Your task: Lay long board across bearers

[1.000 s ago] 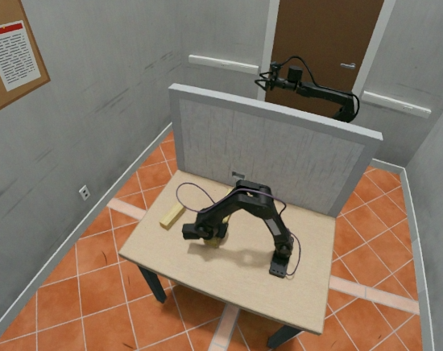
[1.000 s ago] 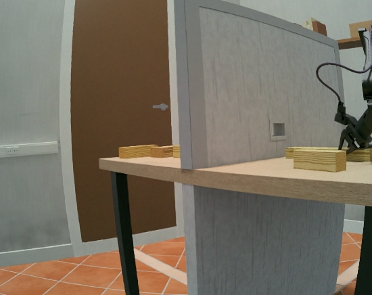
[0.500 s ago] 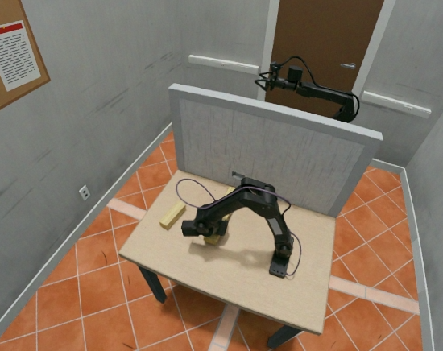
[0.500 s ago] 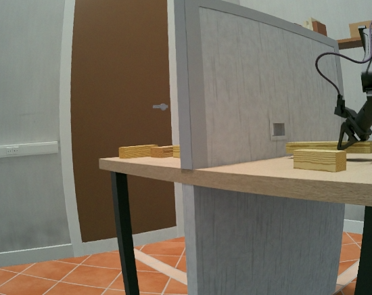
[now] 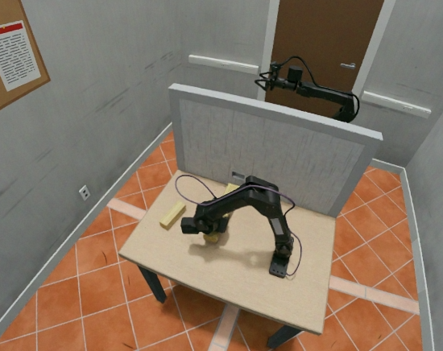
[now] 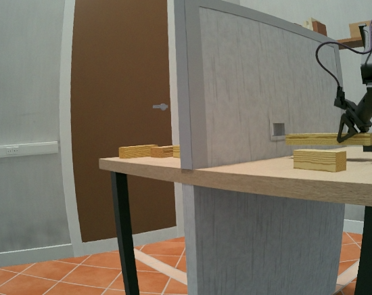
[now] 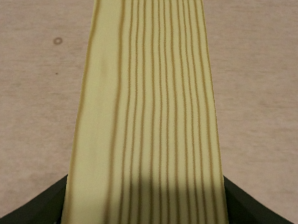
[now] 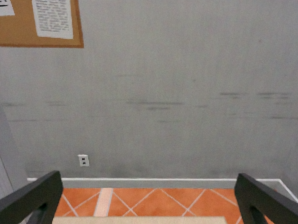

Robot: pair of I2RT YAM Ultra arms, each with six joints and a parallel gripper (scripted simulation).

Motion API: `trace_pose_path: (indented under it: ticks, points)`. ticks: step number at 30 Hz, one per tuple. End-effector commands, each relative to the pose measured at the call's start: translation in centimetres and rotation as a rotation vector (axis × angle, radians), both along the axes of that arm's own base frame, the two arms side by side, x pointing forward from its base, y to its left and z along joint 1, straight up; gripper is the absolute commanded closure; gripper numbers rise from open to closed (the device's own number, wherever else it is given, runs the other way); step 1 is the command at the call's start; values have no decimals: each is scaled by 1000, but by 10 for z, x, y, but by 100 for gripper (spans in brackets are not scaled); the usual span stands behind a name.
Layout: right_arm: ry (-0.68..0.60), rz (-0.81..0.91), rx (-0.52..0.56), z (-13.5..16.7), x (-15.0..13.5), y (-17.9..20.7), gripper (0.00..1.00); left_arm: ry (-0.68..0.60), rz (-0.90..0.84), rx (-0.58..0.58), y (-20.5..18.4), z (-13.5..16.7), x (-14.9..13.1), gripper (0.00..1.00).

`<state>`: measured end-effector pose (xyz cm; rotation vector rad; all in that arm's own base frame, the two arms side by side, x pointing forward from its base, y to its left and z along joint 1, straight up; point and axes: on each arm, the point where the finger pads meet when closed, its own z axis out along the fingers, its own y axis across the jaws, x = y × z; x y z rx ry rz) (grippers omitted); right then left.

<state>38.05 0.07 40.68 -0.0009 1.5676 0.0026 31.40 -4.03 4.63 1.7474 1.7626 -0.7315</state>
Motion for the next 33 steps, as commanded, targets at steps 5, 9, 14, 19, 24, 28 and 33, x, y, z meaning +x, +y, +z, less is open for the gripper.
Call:
trace_pose_path:
  ticks: [5,9,14,19,24,28,33]
  points:
    - [-63,17,3,26,0,5,0,-70,4,-71,-11,44,15,100]
    - [-63,17,3,26,0,5,0,-56,5,-75,-13,51,12,100]
    - [-63,17,3,26,0,5,0,-63,19,-83,-29,64,16,100]
    - [-63,17,3,26,0,5,0,-7,28,-80,-33,45,-1,100]
    - [-63,17,3,26,0,5,0,-65,27,-75,-29,61,12,100]
    - [-63,17,3,26,0,5,0,-33,20,-80,-33,53,2,100]
    - [-63,17,3,26,0,5,0,-54,14,-74,-33,56,7,100]
